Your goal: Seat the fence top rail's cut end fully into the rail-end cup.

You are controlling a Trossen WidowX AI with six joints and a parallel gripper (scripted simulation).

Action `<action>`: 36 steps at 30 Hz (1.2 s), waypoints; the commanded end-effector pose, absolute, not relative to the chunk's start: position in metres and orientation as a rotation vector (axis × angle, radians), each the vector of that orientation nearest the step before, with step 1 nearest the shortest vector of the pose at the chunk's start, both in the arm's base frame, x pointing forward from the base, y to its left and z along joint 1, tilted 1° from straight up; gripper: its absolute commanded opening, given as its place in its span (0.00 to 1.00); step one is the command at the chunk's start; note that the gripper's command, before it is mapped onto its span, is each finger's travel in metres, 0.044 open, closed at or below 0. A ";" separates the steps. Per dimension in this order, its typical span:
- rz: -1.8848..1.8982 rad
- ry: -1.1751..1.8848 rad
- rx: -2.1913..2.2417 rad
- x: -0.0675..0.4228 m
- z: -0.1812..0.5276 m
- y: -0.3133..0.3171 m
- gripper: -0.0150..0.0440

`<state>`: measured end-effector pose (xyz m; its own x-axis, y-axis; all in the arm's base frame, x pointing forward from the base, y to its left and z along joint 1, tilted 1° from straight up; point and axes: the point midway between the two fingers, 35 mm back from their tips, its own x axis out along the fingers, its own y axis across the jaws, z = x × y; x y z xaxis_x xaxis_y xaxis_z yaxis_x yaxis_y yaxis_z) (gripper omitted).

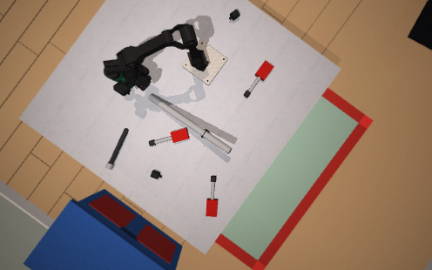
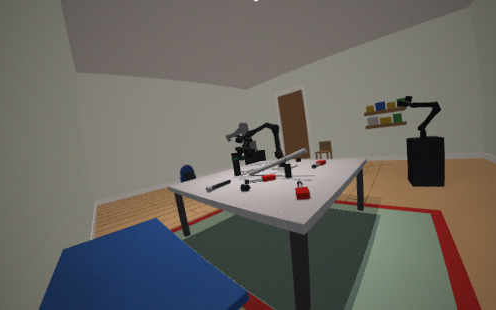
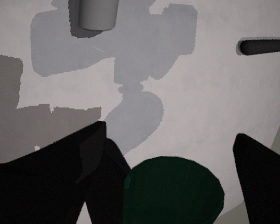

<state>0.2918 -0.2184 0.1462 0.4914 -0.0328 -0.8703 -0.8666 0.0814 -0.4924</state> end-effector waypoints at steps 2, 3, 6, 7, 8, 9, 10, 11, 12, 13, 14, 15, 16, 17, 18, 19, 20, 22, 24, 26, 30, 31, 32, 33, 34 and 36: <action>0.743 0.867 -1.372 0.295 0.174 -0.198 1.00; 0.743 0.866 -1.372 0.295 0.178 -0.194 1.00; 0.743 0.866 -1.372 0.295 0.182 -0.190 1.00; 0.743 0.866 -1.372 0.295 0.182 -0.190 1.00; 0.743 0.866 -1.372 0.295 0.182 -0.190 1.00; 0.743 0.866 -1.372 0.295 0.182 -0.190 1.00; 0.747 0.862 -1.361 0.296 0.178 -0.189 1.00; 0.728 0.874 -1.328 0.296 0.180 -0.187 1.00; 0.695 0.894 -1.274 0.298 0.184 -0.182 1.00; 0.654 0.916 -1.207 0.299 0.188 -0.177 1.00; 0.613 0.938 -1.139 0.300 0.193 -0.171 1.00; 0.570 0.957 -1.072 0.301 0.198 -0.165 1.00; 0.528 0.975 -1.004 0.302 0.202 -0.159 1.00; 0.485 0.991 -0.936 0.303 0.207 -0.154 1.00; 0.441 1.006 -0.868 0.303 0.211 -0.148 1.00; 0.397 1.020 -0.799 0.303 0.215 -0.142 1.00; 0.353 1.031 -0.731 0.303 0.220 -0.137 1.00; 0.264 1.050 -0.594 0.303 0.228 -0.125 1.00; 0.174 1.061 -0.456 0.302 0.237 -0.114 1.00; 0.084 1.066 -0.319 0.299 0.245 -0.103 1.00; -0.094 1.056 -0.043 0.293 0.262 -0.082 1.00; -0.121 1.052 -0.002 0.292 0.264 -0.079 1.00; -0.147 1.047 0.040 0.291 0.267 -0.076 1.00; -0.173 1.042 0.081 0.289 0.269 -0.073 1.00; -0.196 1.037 0.117 0.288 0.271 -0.070 1.00; -0.202 1.036 0.128 0.288 0.272 -0.070 1.00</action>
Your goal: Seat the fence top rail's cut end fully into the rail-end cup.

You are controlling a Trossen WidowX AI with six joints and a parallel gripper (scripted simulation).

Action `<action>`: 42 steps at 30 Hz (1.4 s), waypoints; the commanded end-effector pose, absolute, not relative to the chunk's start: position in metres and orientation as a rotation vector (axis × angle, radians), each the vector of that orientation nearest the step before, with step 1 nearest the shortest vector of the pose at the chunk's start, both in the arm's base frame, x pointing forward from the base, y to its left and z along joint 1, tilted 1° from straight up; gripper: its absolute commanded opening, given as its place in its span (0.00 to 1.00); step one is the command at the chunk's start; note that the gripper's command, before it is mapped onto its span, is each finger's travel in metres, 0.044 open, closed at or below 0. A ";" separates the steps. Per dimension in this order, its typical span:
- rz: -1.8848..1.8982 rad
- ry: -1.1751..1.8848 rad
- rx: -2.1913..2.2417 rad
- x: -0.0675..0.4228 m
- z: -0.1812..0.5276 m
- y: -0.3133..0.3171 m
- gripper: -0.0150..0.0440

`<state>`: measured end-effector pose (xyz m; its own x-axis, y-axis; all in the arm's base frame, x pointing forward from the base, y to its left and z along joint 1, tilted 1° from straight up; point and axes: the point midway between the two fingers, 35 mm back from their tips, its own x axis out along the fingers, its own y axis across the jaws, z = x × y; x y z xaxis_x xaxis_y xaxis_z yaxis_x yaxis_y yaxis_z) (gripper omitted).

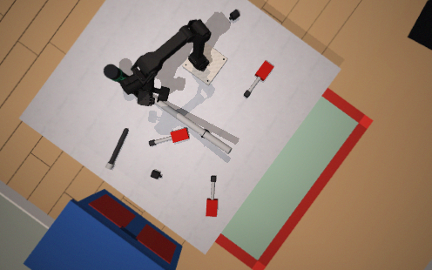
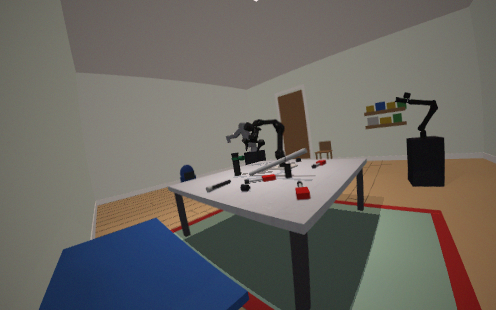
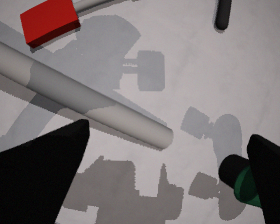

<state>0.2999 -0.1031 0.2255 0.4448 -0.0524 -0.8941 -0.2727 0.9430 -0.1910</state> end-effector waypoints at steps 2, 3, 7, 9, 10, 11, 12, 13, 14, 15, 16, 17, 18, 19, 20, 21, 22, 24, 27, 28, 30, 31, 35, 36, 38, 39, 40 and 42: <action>-0.202 1.036 0.128 0.288 0.272 -0.070 1.00; -0.202 1.036 0.128 0.288 0.272 -0.070 1.00; -0.202 1.036 0.128 0.288 0.272 -0.070 1.00; -0.202 1.036 0.128 0.288 0.272 -0.070 1.00; -0.202 1.036 0.128 0.288 0.272 -0.070 1.00; -0.202 1.036 0.128 0.288 0.272 -0.070 1.00; -0.202 1.036 0.128 0.288 0.272 -0.070 1.00; -0.202 1.036 0.128 0.288 0.272 -0.070 1.00; -0.202 1.036 0.128 0.288 0.272 -0.070 1.00; -0.202 1.036 0.128 0.288 0.272 -0.070 1.00; -0.202 1.036 0.128 0.288 0.272 -0.070 1.00; -0.192 1.042 0.113 0.288 0.271 -0.070 1.00; -0.173 1.055 0.084 0.289 0.269 -0.069 1.00; -0.144 1.074 0.042 0.291 0.265 -0.068 1.00; -0.103 1.098 -0.014 0.292 0.261 -0.067 1.00; -0.054 1.124 -0.080 0.294 0.256 -0.066 1.00; 0.005 1.153 -0.155 0.297 0.250 -0.065 1.00; 0.143 1.207 -0.316 0.301 0.237 -0.061 1.00; 0.373 1.266 -0.553 0.306 0.217 -0.056 1.00; 0.455 1.278 -0.629 0.307 0.210 -0.054 1.00; 0.627 1.291 -0.777 0.309 0.197 -0.050 1.00; 0.716 1.291 -0.849 0.310 0.191 -0.048 1.00; 1.073 1.248 -1.101 0.312 0.166 -0.039 1.00; 1.121 1.237 -1.131 0.312 0.163 -0.038 1.00; 1.137 1.233 -1.141 0.312 0.162 -0.038 1.00; 1.137 1.233 -1.141 0.312 0.162 -0.038 1.00; 1.137 1.233 -1.141 0.312 0.162 -0.038 1.00; 1.137 1.233 -1.141 0.312 0.162 -0.038 1.00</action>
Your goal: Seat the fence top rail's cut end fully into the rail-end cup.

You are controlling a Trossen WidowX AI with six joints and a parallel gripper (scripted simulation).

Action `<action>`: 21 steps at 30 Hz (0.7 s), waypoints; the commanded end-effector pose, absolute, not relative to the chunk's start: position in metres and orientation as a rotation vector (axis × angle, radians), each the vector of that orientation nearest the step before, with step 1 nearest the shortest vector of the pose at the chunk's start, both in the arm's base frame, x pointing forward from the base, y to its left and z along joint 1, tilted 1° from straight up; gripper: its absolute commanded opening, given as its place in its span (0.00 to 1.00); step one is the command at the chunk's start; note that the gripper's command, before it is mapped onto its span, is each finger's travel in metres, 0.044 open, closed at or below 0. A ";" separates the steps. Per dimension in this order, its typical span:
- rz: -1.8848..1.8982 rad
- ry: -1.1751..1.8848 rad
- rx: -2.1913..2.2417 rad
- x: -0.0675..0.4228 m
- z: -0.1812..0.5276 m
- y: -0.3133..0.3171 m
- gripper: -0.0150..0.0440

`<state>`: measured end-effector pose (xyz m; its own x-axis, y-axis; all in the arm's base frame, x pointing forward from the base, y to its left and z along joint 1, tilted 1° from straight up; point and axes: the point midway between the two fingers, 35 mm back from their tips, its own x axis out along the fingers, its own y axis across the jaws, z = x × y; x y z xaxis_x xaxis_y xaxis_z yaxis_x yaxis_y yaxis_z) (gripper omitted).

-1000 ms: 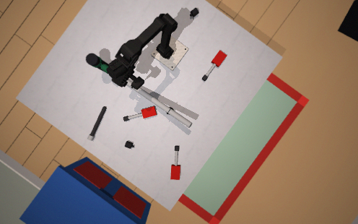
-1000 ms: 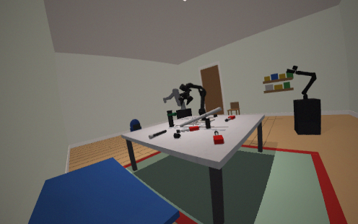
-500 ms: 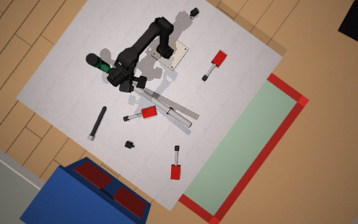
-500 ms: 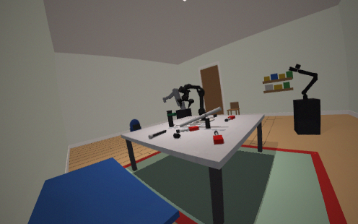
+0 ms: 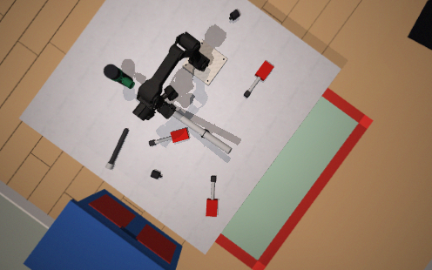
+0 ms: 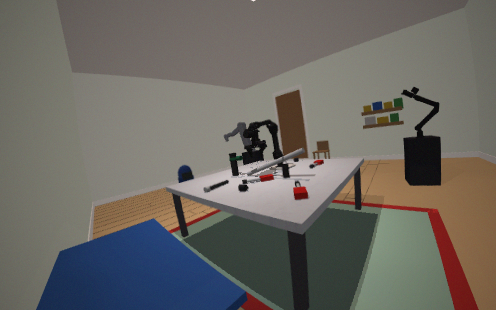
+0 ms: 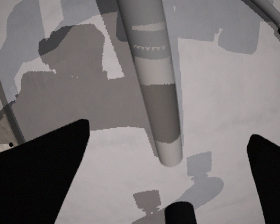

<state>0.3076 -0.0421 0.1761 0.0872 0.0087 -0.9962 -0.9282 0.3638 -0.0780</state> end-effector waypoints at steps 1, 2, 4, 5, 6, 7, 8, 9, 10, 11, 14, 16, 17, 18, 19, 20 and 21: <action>1.137 1.233 -1.141 0.312 0.162 -0.038 1.00; 1.137 1.233 -1.141 0.312 0.162 -0.038 1.00; 1.137 1.233 -1.141 0.312 0.162 -0.038 1.00; 1.137 1.233 -1.141 0.312 0.162 -0.038 1.00; 1.137 1.233 -1.141 0.312 0.162 -0.038 1.00; 1.137 1.233 -1.141 0.312 0.162 -0.038 1.00; 1.137 1.233 -1.141 0.312 0.162 -0.038 1.00; 1.137 1.233 -1.141 0.312 0.162 -0.038 1.00; 1.137 1.233 -1.141 0.312 0.160 -0.038 1.00; 1.137 1.233 -1.141 0.313 0.157 -0.038 1.00; 1.137 1.233 -1.141 0.313 0.139 -0.038 1.00; 1.137 1.233 -1.141 0.313 0.129 -0.038 1.00; 1.137 1.233 -1.141 0.313 0.127 -0.038 1.00; 1.137 1.233 -1.141 0.313 0.127 -0.038 1.00; 1.137 1.233 -1.141 0.313 0.127 -0.038 1.00; 1.137 1.233 -1.141 0.313 0.126 -0.038 1.00; 1.137 1.233 -1.141 0.313 0.124 -0.038 1.00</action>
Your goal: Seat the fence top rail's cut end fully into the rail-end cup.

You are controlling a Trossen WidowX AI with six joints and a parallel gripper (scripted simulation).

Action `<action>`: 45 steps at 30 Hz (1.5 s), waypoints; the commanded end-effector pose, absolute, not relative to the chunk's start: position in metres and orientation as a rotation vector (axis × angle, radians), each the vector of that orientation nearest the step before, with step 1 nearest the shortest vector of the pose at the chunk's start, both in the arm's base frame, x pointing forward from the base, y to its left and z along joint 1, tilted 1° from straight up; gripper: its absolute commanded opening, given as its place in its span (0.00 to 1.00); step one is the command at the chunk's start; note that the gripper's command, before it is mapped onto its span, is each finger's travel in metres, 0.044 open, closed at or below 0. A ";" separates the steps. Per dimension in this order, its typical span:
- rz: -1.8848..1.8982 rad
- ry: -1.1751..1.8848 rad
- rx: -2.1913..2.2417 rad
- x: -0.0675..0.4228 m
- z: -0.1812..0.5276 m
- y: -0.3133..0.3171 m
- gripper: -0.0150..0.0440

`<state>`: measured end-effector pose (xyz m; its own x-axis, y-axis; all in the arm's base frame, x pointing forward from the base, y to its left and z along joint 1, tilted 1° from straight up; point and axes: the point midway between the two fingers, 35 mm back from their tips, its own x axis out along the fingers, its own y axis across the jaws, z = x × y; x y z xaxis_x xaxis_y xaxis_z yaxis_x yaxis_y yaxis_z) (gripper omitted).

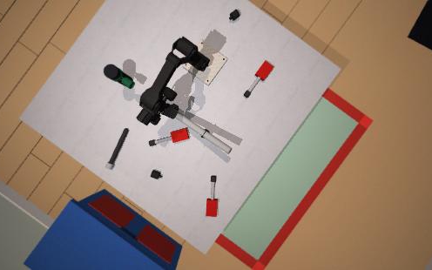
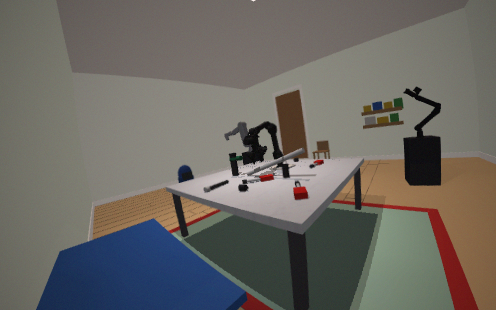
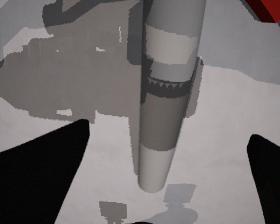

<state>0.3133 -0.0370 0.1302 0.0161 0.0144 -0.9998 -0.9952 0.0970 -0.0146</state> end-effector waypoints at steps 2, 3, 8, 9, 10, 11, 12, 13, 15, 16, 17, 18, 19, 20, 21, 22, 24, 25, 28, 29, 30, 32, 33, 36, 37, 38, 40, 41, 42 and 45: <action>1.137 1.233 -1.141 0.313 0.118 -0.038 1.00; 1.137 1.233 -1.141 0.313 0.115 -0.037 1.00; 1.137 1.233 -1.141 0.313 0.111 -0.037 1.00; 1.137 1.233 -1.141 0.313 0.111 -0.037 1.00; 1.137 1.233 -1.141 0.313 0.110 -0.037 1.00; 1.137 1.233 -1.141 0.313 0.108 -0.037 1.00; 1.137 1.233 -1.141 0.314 0.107 -0.037 1.00; 1.137 1.233 -1.141 0.314 0.105 -0.037 1.00; 1.137 1.233 -1.141 0.314 0.102 -0.037 1.00; 1.137 1.233 -1.141 0.314 0.100 -0.037 1.00; 1.137 1.233 -1.141 0.314 0.099 -0.037 1.00; 1.137 1.233 -1.141 0.314 0.097 -0.037 1.00; 1.137 1.233 -1.141 0.314 0.095 -0.037 1.00; 1.137 1.233 -1.141 0.315 0.094 -0.037 1.00; 1.136 1.234 -1.141 0.315 0.092 -0.037 1.00; 1.136 1.234 -1.141 0.315 0.090 -0.037 1.00; 1.136 1.234 -1.141 0.315 0.087 -0.037 1.00; 1.136 1.234 -1.141 0.315 0.086 -0.037 1.00; 1.136 1.234 -1.141 0.315 0.081 -0.037 1.00; 1.136 1.234 -1.141 0.315 0.079 -0.037 1.00; 1.136 1.234 -1.141 0.315 0.077 -0.037 1.00; 1.137 1.233 -1.141 0.315 0.074 -0.037 1.00; 1.137 1.233 -1.141 0.315 0.073 -0.037 1.00; 1.137 1.233 -1.141 0.315 0.068 -0.037 1.00; 1.137 1.233 -1.141 0.315 0.066 -0.037 1.00; 1.137 1.233 -1.141 0.314 0.065 -0.037 1.00; 1.137 1.233 -1.141 0.314 0.061 -0.037 1.00; 1.137 1.233 -1.141 0.314 0.060 -0.037 1.00; 1.137 1.233 -1.141 0.314 0.058 -0.037 1.00; 1.137 1.233 -1.141 0.314 0.054 -0.037 1.00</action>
<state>0.3163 -0.0365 0.0609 0.0245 0.0134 -0.9996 -0.9953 0.0938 -0.0232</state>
